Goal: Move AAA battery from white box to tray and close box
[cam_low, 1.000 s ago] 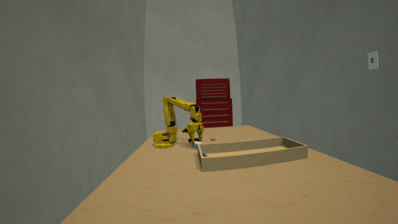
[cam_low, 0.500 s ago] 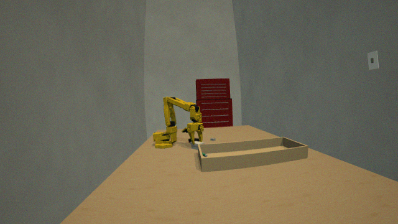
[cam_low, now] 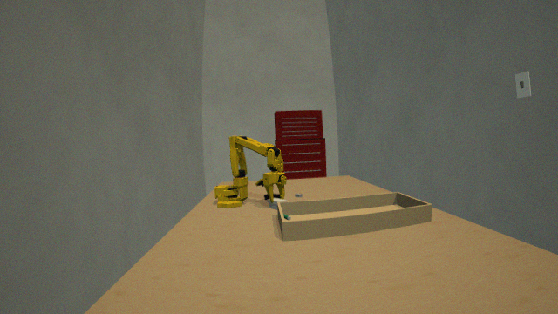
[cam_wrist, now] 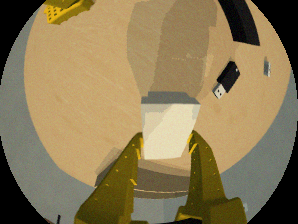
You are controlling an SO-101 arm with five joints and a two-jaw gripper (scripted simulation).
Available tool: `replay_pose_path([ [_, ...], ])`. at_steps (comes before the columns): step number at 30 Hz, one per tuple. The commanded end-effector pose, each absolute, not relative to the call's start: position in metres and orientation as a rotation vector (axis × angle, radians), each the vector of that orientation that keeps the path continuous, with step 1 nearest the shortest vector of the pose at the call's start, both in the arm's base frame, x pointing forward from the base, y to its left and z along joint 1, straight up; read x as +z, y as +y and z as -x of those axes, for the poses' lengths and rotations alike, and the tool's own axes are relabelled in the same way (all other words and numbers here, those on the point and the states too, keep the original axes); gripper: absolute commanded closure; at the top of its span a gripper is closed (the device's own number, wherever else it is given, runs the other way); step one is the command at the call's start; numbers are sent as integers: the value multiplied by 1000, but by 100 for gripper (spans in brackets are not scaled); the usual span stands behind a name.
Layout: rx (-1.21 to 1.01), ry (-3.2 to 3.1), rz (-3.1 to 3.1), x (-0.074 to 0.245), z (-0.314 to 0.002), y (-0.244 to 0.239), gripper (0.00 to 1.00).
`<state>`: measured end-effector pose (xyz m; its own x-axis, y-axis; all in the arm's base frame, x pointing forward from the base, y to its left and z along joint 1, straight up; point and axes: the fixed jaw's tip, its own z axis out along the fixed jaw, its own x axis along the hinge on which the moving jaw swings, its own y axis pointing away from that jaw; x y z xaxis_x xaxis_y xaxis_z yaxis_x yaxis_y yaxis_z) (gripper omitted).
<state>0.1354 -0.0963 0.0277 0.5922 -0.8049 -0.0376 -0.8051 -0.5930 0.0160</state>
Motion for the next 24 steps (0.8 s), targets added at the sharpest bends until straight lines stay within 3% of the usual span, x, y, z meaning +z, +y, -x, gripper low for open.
replay_pose_path([
  [1, 1, 1421, 2802, 32, -143, -99, 80],
  [24, 0, 1420, 2802, 32, -146, -99, 80],
])
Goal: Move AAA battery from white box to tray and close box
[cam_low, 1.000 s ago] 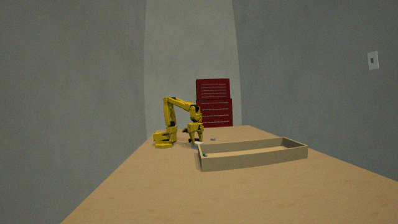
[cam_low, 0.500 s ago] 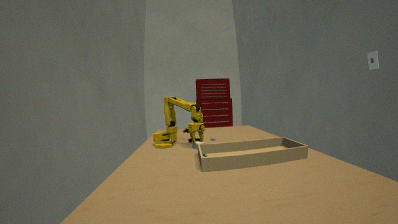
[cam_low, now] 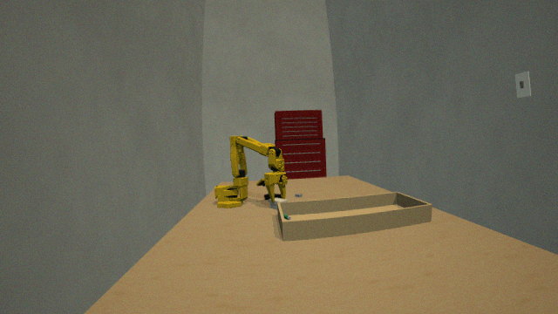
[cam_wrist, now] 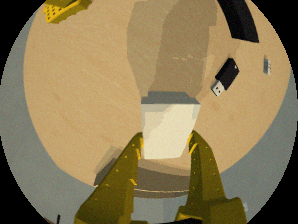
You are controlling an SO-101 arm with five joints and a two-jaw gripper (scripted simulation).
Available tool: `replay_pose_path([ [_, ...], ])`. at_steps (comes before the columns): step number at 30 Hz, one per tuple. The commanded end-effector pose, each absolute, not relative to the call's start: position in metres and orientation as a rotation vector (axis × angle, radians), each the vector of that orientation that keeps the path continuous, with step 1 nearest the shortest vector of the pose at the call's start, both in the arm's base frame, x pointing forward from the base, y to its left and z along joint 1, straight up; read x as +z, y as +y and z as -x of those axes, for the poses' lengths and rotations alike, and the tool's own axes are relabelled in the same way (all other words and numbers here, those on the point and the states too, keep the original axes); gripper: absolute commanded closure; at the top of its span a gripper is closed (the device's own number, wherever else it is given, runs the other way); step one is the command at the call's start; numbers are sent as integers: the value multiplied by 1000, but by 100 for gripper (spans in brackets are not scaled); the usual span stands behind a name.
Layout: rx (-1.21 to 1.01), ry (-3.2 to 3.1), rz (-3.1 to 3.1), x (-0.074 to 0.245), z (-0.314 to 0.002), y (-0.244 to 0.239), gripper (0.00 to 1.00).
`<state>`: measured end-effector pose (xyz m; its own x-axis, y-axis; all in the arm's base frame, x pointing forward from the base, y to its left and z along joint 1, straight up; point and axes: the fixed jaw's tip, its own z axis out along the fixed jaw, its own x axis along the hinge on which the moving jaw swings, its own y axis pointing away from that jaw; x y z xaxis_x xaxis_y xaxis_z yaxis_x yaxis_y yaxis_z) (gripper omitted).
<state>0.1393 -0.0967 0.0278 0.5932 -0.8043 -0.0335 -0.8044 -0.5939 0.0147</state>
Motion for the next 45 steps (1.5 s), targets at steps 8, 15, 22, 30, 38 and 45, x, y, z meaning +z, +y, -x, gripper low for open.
replay_pose_path([
  [8, 0, 1420, 2802, 32, -146, -99, 80],
  [15, 0, 1420, 2802, 32, -146, -99, 80],
  [22, 0, 1419, 2802, 32, -148, -99, 80],
  [30, 0, 1419, 2803, 32, -151, -99, 80],
  [38, 0, 1418, 2803, 32, -155, -100, 80],
  [45, 0, 1418, 2803, 32, -155, -100, 80],
])
